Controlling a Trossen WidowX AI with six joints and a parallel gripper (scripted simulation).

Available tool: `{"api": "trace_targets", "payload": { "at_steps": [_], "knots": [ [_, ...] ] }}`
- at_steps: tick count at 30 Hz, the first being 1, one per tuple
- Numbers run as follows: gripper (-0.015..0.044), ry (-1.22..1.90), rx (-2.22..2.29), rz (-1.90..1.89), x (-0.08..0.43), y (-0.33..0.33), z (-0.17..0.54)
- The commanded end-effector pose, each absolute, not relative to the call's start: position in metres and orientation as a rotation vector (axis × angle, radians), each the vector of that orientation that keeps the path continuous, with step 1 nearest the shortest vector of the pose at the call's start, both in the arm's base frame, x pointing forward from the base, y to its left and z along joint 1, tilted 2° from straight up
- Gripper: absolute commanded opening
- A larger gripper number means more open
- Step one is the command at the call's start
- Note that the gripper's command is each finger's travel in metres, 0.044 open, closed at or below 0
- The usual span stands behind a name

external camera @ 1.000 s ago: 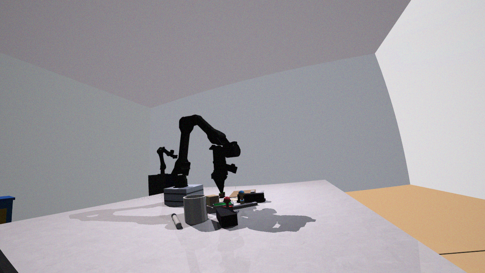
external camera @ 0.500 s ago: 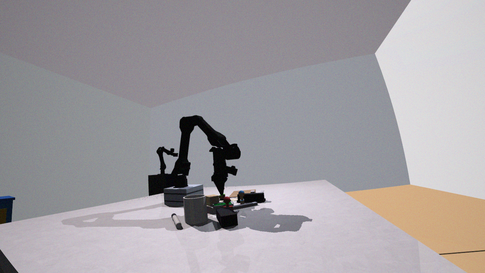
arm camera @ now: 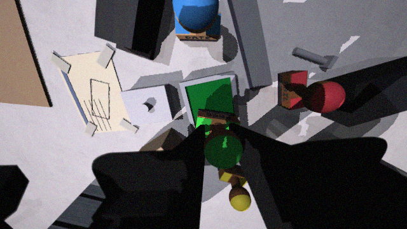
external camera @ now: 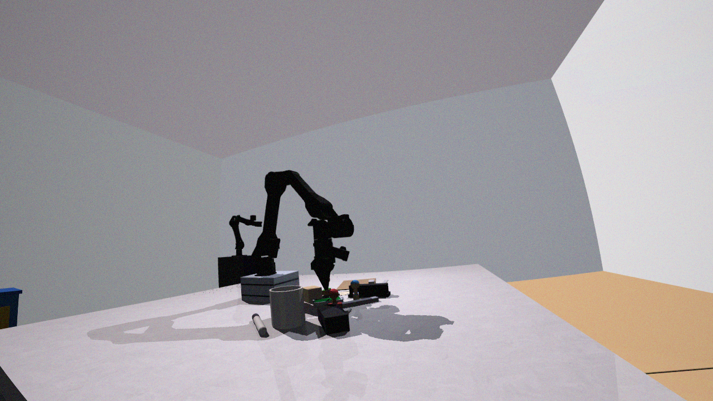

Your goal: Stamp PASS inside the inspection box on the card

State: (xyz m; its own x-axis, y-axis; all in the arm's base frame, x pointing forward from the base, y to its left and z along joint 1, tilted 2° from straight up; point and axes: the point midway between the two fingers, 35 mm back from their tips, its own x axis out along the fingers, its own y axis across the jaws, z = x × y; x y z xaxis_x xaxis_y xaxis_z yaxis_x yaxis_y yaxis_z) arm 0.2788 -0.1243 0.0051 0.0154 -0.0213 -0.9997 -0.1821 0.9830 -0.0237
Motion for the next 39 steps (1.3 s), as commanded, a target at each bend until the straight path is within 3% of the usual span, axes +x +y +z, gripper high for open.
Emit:
{"api": "trace_targets", "payload": {
  "at_steps": [1, 39],
  "knots": [
    [0.0000, 1.551, -0.163, 0.131, 0.2788, -0.1242, 0.0025],
    [0.0000, 1.551, -0.159, 0.128, 0.2786, -0.1244, -0.0071]
  ]
}}
